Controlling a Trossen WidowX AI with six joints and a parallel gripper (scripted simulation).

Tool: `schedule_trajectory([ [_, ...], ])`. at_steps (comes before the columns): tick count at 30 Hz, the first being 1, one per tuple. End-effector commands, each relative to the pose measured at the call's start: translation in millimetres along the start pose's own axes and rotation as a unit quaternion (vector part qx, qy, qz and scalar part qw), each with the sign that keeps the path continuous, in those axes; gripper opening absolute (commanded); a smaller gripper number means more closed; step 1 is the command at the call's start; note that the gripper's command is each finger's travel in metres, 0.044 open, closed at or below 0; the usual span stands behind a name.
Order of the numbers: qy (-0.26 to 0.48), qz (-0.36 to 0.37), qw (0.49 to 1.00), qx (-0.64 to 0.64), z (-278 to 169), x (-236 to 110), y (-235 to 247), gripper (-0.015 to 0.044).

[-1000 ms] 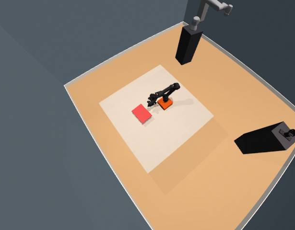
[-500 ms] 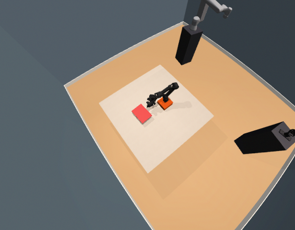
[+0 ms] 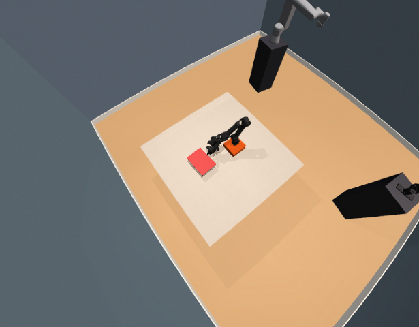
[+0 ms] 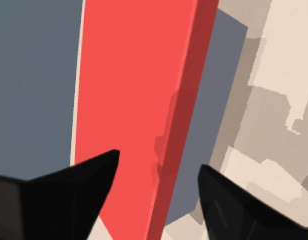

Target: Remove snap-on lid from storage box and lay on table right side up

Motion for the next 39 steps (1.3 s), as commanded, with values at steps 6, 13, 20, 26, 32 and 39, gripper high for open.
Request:
schedule_trajectory([
  [6, -0.002, 0.001, 1.000, 0.003, 0, 14, 1, 0.0235],
  [13, -0.002, 0.002, 1.000, 0.002, -1, 26, -1, 0.0235],
  [20, -0.002, 0.002, 1.000, 0.003, -2, 33, -2, 0.0209],
  [26, -0.002, 0.002, 1.000, 0.003, -2, 33, -2, 0.0149],
  [32, -0.002, 0.002, 1.000, 0.003, -2, 33, -2, 0.0109],
  [39, 0.000, 0.002, 1.000, 0.000, -2, 32, -2, 0.0000],
])
Point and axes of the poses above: the point midway between the two fingers, 35 mm back from their tips, its own x axis out along the fingers, its own y axis across the jaws, z = x × y, the point moved 9 cm from there along -x, back along the fingers, and after that the axes turned 3 degrees about -x, right-handed, at the moved point
